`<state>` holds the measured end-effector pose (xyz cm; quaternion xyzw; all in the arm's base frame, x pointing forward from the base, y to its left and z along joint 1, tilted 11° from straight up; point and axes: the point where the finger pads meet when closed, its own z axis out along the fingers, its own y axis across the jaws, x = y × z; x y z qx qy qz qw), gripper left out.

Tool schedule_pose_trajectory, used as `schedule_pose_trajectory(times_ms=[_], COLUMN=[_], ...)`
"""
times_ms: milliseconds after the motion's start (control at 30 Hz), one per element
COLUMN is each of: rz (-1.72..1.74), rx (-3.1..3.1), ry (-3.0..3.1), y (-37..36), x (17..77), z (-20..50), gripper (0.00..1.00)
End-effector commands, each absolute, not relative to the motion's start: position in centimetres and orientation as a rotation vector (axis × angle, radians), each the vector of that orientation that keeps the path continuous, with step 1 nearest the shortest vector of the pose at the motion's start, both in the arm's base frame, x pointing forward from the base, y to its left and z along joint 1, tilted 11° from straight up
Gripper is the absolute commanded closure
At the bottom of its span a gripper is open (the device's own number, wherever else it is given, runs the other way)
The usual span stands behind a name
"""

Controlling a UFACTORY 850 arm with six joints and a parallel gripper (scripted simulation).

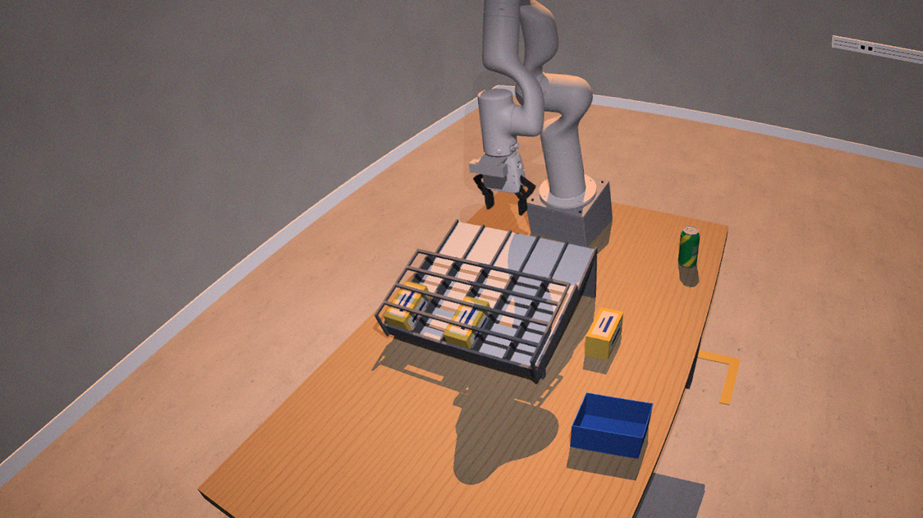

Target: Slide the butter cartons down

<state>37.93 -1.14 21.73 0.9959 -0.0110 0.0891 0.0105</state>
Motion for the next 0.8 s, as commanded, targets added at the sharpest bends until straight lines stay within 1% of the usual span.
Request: schedule_pose_trajectory(times_ms=[0,100,133,767], rz=[0.295,0.295,0.290,0.290], rx=[3.106,3.106,3.107,3.107], ry=[-0.034,-0.034,-0.034,-0.034], y=[-1.12,-1.12,-1.13,-1.13], x=[37.66,37.66,37.82,37.82], z=[22.77,22.77,22.34,22.33], gripper=[0.00,0.00,0.10,0.10])
